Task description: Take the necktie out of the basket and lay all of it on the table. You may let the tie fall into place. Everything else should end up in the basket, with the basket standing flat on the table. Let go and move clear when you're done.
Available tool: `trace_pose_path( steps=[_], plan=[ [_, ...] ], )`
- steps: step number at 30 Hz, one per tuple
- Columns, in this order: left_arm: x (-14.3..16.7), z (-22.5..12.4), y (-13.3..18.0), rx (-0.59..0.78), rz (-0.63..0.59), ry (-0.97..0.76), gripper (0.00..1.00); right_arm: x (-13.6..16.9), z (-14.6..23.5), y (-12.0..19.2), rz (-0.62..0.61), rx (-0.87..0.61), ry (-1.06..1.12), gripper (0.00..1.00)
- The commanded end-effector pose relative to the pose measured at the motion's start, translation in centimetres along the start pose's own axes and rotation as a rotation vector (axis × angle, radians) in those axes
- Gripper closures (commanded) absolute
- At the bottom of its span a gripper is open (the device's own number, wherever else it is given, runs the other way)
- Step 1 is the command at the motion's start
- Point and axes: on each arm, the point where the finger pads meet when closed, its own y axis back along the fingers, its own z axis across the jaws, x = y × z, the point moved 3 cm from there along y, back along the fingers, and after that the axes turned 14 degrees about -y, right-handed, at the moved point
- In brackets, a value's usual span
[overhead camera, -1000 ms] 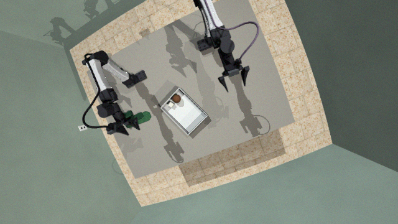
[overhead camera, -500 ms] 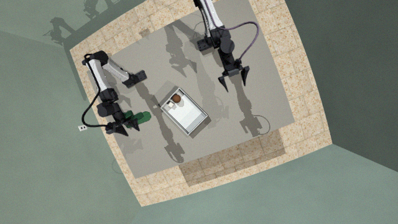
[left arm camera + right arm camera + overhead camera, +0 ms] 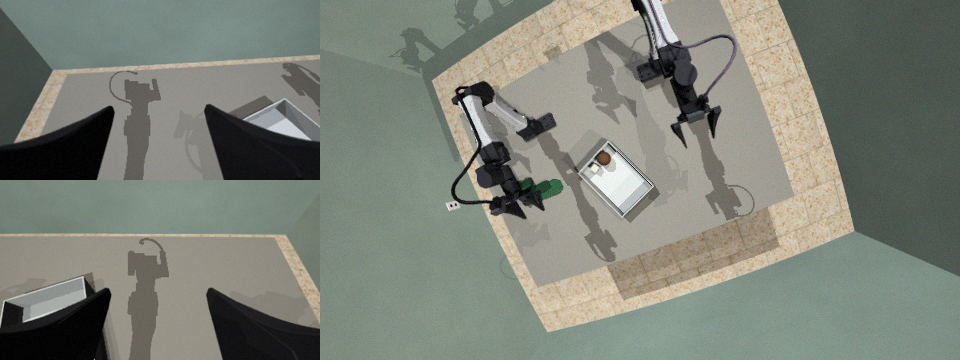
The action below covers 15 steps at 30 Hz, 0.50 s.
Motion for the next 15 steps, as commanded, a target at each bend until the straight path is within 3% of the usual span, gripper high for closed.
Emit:
trace_pose_path(
  steps=[1,15],
  plan=[
    [-0.13,0.03,-0.02,-0.002,-0.006,0.000,0.00,-0.32,0.11,0.19,-0.015,0.002,-0.004,0.00],
    [-0.59,0.16,-0.01,-0.001,-0.006,0.000,0.00,-0.32,0.11,0.19,-0.015,0.002,-0.004,0.00]
  ],
)
